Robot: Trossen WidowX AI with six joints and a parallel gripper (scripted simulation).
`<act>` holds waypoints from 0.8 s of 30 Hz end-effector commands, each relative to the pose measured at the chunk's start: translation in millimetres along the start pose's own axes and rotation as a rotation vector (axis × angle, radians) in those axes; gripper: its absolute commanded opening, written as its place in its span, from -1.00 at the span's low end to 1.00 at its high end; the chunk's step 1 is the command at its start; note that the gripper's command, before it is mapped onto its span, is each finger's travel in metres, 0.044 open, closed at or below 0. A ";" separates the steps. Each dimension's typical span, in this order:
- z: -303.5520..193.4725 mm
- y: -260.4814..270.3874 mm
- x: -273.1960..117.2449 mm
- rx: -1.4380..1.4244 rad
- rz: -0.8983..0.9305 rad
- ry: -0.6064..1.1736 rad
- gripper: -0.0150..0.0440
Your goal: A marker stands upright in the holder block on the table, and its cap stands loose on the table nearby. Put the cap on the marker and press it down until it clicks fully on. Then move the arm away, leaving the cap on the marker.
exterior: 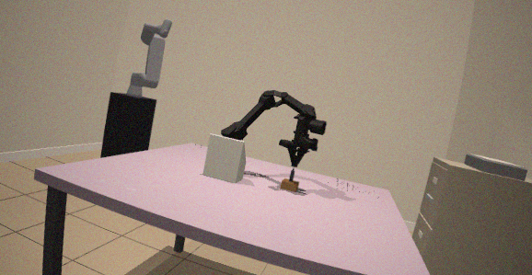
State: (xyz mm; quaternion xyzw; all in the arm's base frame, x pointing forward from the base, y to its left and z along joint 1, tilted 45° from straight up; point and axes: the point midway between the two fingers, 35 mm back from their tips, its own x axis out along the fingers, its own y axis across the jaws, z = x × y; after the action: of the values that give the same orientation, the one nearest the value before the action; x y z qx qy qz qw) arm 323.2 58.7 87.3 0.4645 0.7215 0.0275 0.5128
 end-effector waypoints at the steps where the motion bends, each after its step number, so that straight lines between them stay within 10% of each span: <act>1: -0.7 -0.3 5.3 0.005 0.003 0.005 -0.49; 24: -1.2 0.5 42.8 0.005 0.005 0.006 -0.49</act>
State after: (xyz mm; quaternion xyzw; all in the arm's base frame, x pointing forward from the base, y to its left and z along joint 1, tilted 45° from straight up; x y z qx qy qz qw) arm 322.4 86.5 60.7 0.4650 0.7212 0.0289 0.5126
